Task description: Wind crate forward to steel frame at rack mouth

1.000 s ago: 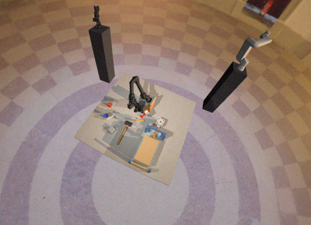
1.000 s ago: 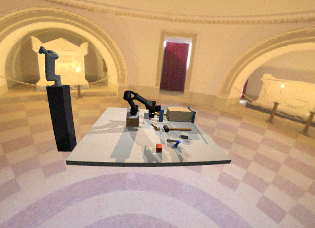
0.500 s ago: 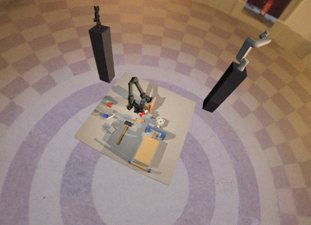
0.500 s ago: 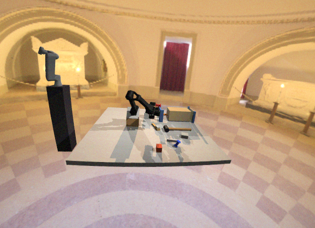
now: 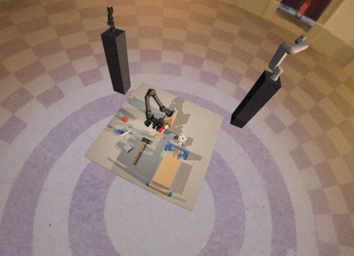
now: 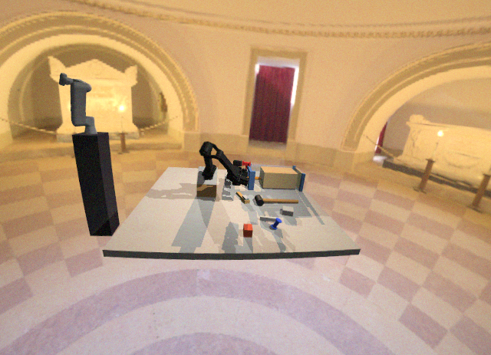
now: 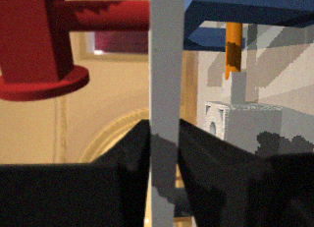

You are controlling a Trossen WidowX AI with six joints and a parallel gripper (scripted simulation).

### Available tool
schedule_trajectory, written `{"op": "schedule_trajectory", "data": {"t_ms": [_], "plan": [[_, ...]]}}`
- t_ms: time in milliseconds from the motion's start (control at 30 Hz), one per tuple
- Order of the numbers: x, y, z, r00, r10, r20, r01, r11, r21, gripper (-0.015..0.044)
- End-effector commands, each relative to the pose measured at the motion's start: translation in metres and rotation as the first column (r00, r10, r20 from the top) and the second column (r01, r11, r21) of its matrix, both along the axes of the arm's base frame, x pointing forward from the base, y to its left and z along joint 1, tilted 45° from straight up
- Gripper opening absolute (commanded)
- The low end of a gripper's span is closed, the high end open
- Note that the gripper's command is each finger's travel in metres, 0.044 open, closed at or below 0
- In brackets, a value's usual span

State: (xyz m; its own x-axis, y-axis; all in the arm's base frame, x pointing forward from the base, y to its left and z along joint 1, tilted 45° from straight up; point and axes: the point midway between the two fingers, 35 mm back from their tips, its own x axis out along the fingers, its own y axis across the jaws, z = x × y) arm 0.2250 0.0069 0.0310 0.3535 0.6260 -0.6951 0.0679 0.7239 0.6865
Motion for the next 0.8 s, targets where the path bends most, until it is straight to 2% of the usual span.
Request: {"op": "schedule_trajectory", "data": {"t_ms": [0,767], "plan": [[0.000,0.000,-0.001,1.000,0.000,0.000,0.000,1.000,-0.001,0.0000],[0.035,0.045,-0.084,0.999,0.023,-0.030,-0.025,0.998,-0.055,0.0000]]}}
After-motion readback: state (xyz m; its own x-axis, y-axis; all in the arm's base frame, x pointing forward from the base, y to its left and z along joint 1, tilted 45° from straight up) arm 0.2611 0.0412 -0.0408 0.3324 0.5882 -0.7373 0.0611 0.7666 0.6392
